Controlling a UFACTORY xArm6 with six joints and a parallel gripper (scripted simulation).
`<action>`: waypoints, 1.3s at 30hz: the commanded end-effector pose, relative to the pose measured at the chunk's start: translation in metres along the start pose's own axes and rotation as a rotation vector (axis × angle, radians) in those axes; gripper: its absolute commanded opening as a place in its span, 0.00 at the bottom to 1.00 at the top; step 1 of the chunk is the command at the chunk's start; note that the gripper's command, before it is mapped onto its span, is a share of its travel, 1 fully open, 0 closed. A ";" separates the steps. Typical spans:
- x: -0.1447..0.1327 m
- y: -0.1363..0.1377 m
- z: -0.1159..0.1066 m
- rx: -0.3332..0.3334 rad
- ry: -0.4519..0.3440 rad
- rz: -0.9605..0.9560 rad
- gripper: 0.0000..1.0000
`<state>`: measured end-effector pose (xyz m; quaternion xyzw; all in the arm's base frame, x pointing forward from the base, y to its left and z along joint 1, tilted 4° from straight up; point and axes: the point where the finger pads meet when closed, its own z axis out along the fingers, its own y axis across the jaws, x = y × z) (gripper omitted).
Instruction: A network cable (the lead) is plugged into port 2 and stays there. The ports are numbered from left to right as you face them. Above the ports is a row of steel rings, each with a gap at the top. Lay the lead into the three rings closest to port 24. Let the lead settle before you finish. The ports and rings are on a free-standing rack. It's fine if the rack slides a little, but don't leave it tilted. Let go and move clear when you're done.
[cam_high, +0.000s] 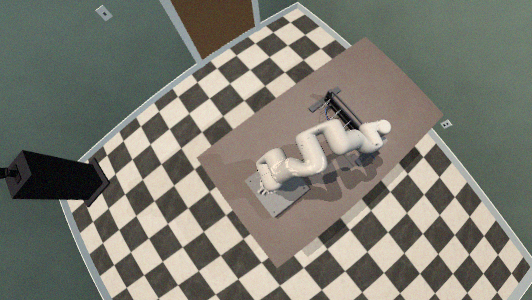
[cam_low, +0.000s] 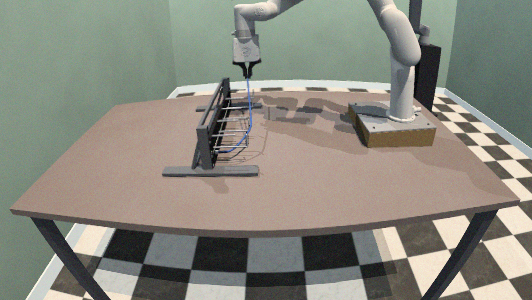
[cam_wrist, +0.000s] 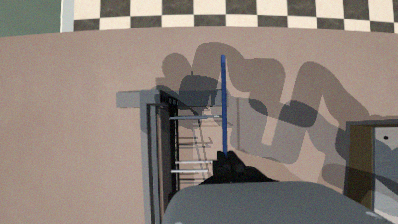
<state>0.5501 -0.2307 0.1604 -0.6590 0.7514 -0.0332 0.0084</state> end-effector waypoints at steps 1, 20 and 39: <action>0.001 -0.002 -0.003 0.007 0.002 0.001 0.00; 0.001 -0.002 -0.002 0.007 0.002 0.001 0.00; 0.001 -0.002 0.011 0.007 0.002 0.001 0.00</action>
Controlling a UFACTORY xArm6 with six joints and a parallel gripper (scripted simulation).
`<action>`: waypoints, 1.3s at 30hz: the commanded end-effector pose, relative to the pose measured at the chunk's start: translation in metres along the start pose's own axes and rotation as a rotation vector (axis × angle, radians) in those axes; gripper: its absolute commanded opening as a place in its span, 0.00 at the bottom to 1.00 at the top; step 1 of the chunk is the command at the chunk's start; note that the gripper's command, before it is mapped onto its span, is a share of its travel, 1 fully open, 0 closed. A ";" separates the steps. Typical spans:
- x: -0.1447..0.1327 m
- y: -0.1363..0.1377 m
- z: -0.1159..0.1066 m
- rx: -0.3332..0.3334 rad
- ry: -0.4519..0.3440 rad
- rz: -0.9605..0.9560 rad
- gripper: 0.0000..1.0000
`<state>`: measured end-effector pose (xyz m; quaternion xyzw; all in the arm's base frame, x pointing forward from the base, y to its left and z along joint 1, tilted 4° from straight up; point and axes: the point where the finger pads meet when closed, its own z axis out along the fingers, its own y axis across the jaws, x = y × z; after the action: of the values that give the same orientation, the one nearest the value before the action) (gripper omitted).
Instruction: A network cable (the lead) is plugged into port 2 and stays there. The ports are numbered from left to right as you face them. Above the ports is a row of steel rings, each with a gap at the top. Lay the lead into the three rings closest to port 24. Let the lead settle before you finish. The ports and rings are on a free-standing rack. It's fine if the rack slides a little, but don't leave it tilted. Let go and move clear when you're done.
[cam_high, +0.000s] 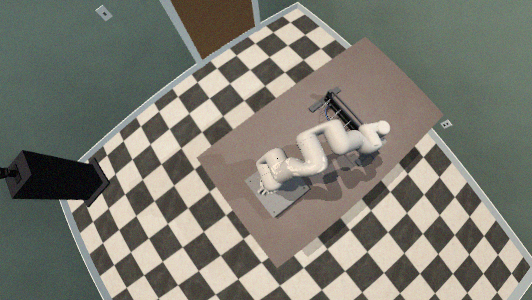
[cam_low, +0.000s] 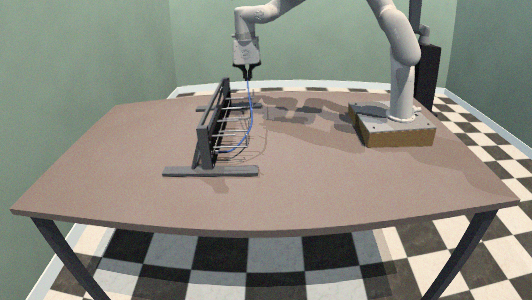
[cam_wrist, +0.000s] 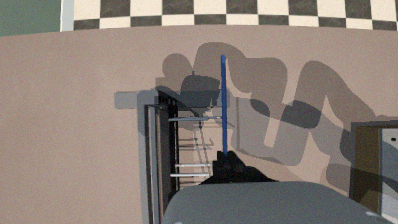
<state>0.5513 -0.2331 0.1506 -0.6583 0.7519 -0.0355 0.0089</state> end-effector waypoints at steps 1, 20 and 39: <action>-0.001 -0.001 0.001 0.003 0.000 -0.001 0.00; -0.001 -0.001 0.030 0.003 0.000 -0.001 0.00; -0.001 -0.001 0.063 0.003 0.000 -0.001 0.00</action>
<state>0.5549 -0.2345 0.0904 -0.6587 0.7515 -0.0347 0.0088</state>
